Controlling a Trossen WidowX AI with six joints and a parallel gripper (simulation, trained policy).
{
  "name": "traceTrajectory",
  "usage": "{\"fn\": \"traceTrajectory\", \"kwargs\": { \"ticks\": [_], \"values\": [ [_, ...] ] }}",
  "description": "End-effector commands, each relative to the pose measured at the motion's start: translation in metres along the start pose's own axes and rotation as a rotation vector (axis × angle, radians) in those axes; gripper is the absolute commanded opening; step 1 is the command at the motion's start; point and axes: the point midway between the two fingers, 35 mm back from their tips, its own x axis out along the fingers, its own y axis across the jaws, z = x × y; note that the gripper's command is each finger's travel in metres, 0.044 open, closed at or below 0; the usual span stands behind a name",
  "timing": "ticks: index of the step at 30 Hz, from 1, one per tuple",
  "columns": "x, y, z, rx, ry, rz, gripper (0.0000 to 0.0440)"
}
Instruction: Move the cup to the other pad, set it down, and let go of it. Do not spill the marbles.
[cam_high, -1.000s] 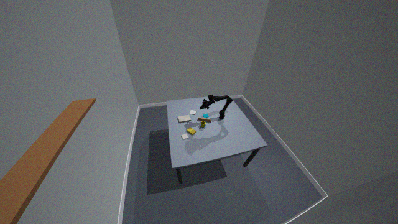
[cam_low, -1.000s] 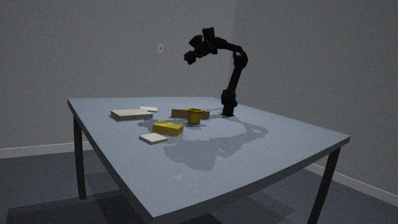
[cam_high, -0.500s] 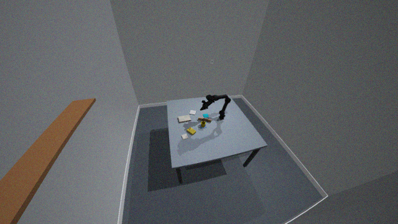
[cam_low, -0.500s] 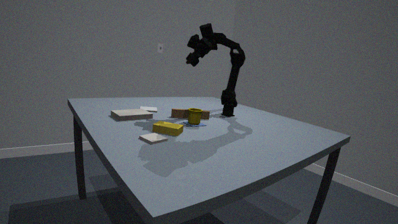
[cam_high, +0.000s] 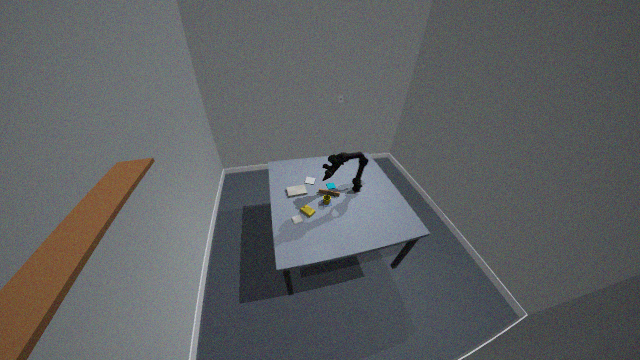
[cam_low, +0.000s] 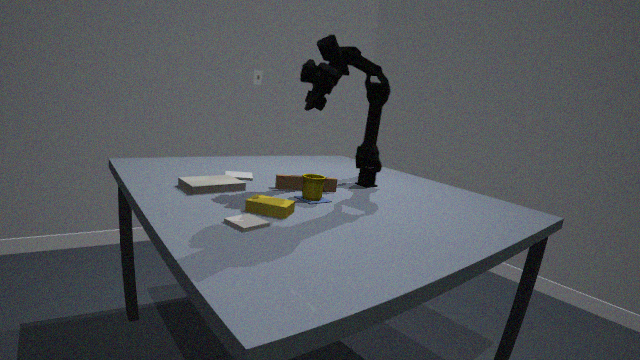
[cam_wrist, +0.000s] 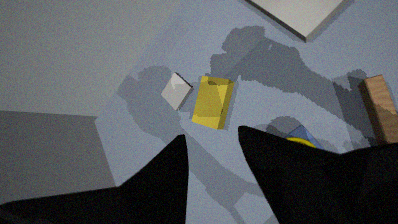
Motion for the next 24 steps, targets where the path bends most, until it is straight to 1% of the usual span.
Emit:
{"fn": "traceTrajectory", "kwargs": {
  "ticks": [1, 8, 24],
  "values": [
    [0.007, 0.0, -0.006, 0.036, 0.039, -0.032, 0.0156],
    [0.018, -0.006, -0.017, 0.098, 0.103, -0.114, 0.0149],
    [0.044, -0.035, -0.044, 0.17, 0.231, -0.347, 0.0164]
  ]
}}
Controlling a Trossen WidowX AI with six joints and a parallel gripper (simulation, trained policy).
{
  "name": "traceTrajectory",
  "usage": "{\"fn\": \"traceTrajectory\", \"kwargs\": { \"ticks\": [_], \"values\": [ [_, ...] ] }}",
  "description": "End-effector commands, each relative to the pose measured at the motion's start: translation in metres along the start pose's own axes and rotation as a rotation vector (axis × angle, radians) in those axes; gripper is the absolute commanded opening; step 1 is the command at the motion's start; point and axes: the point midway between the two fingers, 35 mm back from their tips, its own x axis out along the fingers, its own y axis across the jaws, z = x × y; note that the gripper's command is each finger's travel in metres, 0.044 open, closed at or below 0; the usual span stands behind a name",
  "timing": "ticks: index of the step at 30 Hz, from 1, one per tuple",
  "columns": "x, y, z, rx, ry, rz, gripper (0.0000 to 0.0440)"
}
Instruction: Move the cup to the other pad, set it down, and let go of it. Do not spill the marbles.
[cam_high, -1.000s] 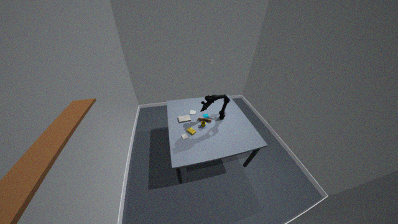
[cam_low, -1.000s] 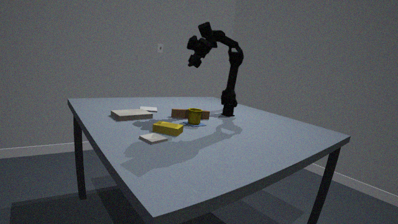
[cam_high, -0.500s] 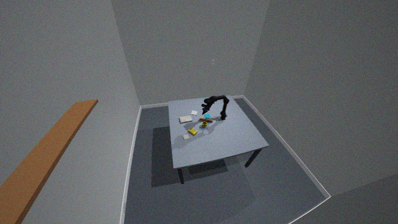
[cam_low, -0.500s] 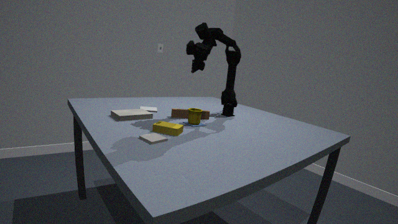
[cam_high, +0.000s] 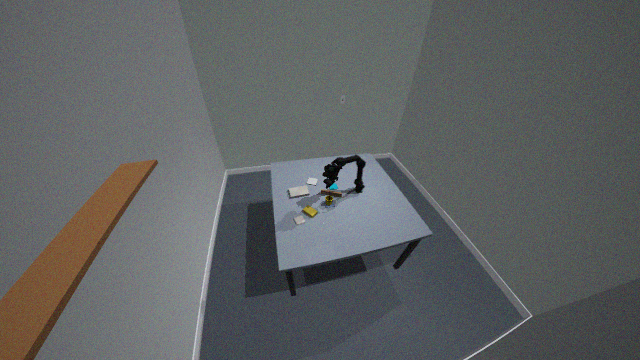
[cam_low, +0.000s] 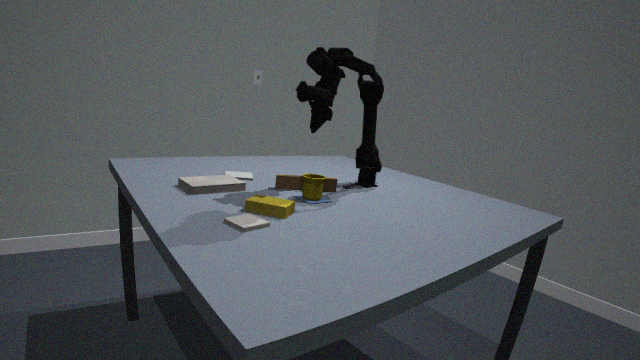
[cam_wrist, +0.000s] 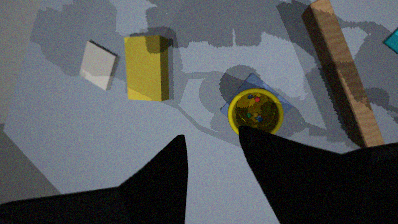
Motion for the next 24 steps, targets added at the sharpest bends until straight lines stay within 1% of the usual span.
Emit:
{"fn": "traceTrajectory", "kwargs": {
  "ticks": [1, 18, 24],
  "values": [
    [0.01, -0.005, -0.003, 0.013, 0.021, -0.055, 0.0165],
    [0.048, -0.039, -0.022, 0.043, 0.122, -0.329, 0.019],
    [0.063, -0.05, -0.027, 0.057, 0.137, -0.404, 0.0194]
  ]
}}
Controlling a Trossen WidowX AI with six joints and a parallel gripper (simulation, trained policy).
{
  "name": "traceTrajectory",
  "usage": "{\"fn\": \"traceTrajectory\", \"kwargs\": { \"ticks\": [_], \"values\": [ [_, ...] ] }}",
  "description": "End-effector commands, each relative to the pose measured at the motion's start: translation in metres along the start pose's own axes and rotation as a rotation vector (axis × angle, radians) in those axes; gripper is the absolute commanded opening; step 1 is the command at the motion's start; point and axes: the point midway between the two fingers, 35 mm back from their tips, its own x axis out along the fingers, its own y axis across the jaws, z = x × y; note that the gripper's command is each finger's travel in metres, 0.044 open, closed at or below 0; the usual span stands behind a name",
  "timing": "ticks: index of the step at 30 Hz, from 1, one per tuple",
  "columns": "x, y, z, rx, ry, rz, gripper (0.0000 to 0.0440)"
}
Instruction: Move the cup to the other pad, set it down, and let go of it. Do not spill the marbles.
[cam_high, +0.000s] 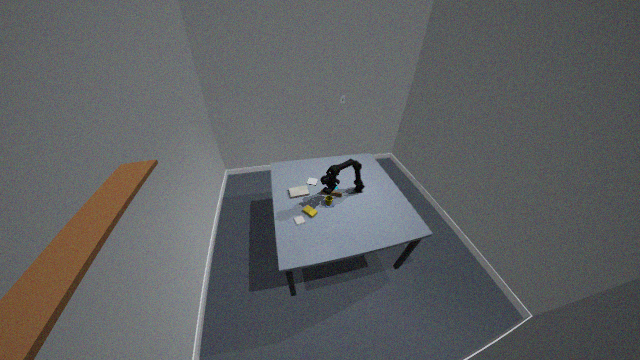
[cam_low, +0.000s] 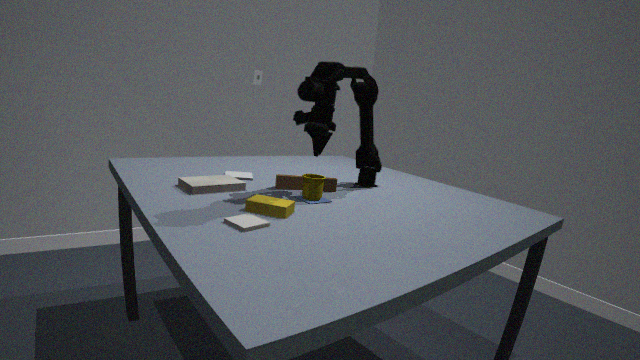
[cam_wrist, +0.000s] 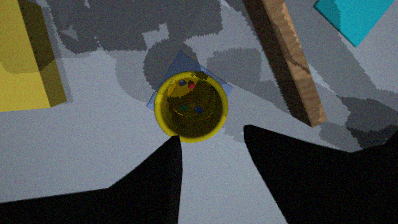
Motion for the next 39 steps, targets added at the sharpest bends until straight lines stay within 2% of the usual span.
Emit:
{"fn": "traceTrajectory", "kwargs": {
  "ticks": [1, 17, 31, 39],
  "values": [
    [0.013, -0.003, -0.001, 0.012, 0.008, -0.048, 0.0194],
    [0.065, -0.01, -0.002, 0.039, 0.016, -0.158, 0.0209],
    [0.11, -0.018, -0.003, -0.015, 0.035, -0.201, 0.0203],
    [0.116, -0.023, 0.0, -0.055, 0.025, -0.205, 0.0023]
  ]
}}
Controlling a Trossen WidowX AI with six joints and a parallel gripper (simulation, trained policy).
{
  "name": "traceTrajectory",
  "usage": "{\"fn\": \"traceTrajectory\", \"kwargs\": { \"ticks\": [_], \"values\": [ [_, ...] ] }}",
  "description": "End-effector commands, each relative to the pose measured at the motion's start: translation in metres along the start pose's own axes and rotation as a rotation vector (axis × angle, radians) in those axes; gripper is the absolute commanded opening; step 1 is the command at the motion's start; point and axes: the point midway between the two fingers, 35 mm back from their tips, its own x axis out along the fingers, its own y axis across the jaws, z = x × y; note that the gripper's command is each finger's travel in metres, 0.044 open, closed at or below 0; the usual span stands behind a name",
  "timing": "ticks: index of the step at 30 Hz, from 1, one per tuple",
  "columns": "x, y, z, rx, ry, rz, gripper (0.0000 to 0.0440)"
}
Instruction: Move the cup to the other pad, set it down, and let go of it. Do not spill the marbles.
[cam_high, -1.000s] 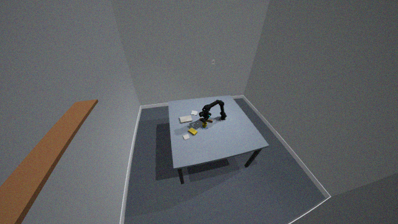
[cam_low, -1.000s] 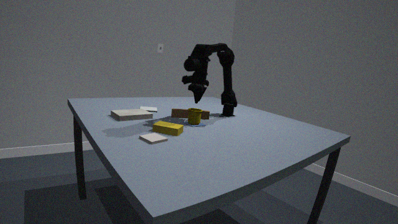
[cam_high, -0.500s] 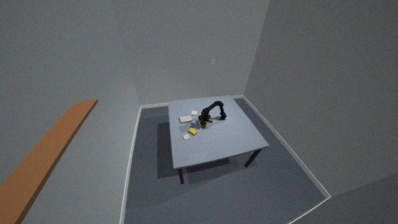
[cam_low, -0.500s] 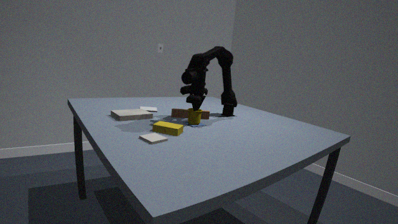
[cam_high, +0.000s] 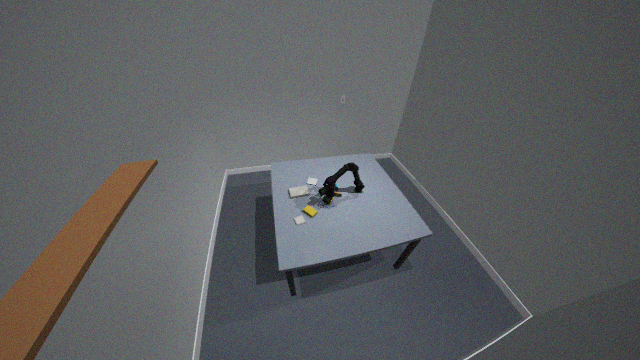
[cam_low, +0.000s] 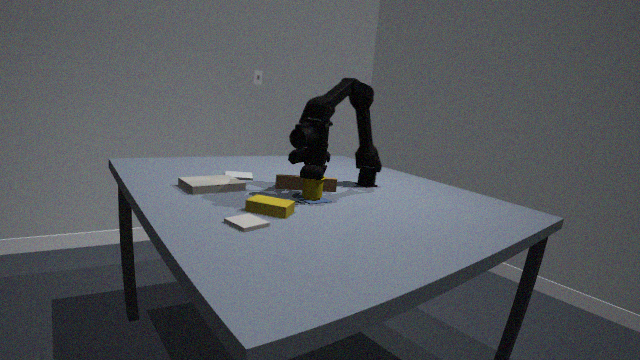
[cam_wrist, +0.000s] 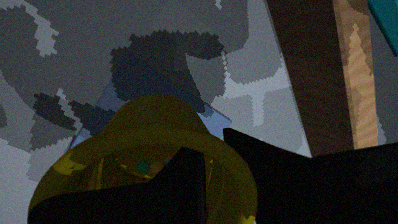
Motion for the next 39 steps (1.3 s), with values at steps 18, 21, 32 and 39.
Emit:
{"fn": "traceTrajectory", "kwargs": {
  "ticks": [18, 21, 32, 39],
  "values": [
    [-0.044, -0.029, 0.01, 0.057, -0.012, 0.043, 0.0006],
    [-0.055, -0.036, 0.013, 0.087, -0.014, 0.06, 0.0014],
    [-0.082, -0.058, 0.033, 0.197, -0.033, 0.113, 0.0001],
    [-0.089, -0.072, 0.049, 0.262, -0.051, 0.141, 0.0]
  ]
}}
